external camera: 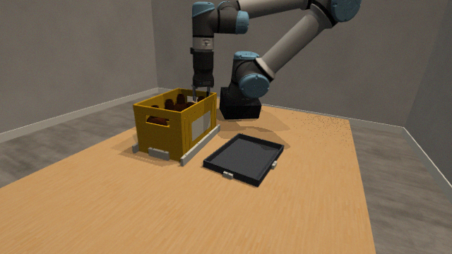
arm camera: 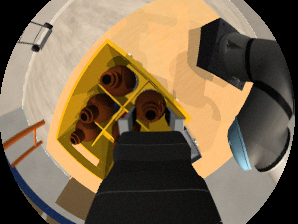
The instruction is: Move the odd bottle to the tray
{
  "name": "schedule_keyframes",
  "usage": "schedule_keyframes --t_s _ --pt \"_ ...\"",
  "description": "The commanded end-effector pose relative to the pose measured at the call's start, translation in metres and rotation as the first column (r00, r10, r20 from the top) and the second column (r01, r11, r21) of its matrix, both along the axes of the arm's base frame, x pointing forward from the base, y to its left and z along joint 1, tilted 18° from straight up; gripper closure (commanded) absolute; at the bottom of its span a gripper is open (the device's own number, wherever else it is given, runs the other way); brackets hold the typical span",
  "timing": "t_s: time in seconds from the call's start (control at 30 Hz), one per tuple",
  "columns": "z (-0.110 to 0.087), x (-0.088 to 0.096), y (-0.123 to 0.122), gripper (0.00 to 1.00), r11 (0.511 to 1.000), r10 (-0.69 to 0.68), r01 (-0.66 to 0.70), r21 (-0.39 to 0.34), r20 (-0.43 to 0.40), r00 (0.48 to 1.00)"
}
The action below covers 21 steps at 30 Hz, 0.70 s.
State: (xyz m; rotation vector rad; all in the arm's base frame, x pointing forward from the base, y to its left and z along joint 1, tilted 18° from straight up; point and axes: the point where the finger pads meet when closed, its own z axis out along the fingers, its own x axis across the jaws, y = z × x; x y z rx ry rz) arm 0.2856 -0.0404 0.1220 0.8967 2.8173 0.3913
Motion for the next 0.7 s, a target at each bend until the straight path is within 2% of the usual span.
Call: schedule_keyframes --t_s 0.0,0.67 --pt "-0.0025 0.0010 0.0003 0.00 1.000 0.000 0.000 -0.001 0.001 1.000" --pt "-0.0055 0.0017 0.0009 0.00 1.000 0.000 0.000 -0.001 0.001 1.000"
